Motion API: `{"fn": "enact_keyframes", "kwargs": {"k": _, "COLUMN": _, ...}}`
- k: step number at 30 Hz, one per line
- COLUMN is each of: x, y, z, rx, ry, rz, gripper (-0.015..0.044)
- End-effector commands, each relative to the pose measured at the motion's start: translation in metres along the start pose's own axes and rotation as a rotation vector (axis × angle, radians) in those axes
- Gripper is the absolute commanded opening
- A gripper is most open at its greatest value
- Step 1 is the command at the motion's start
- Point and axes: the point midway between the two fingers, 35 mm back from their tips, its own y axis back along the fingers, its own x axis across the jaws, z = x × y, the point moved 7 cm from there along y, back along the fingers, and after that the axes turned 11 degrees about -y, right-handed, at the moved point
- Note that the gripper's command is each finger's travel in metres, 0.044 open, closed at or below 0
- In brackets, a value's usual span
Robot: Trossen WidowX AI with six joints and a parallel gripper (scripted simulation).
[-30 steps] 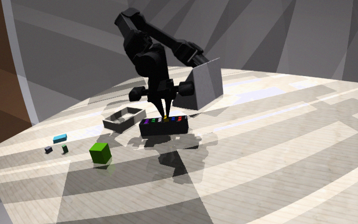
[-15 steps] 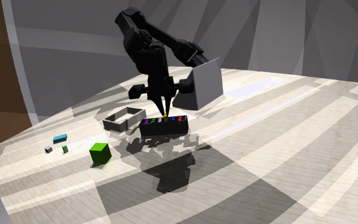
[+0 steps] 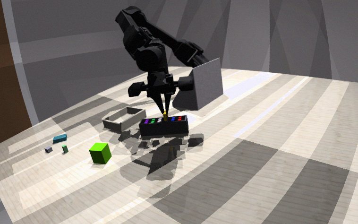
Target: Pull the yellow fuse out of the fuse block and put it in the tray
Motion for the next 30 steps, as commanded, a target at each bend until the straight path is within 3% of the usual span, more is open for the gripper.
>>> {"fn": "enact_keyframes", "kwargs": {"k": 1, "x": -0.001, "y": 0.004, "z": 0.001, "rx": -0.005, "ry": -0.011, "rz": 0.007, "gripper": 0.0}}
{"fn": "enact_keyframes", "kwargs": {"k": 30, "x": -0.001, "y": 0.025, "z": 0.001, "rx": -0.005, "ry": -0.009, "rz": 0.006, "gripper": 0.0}}
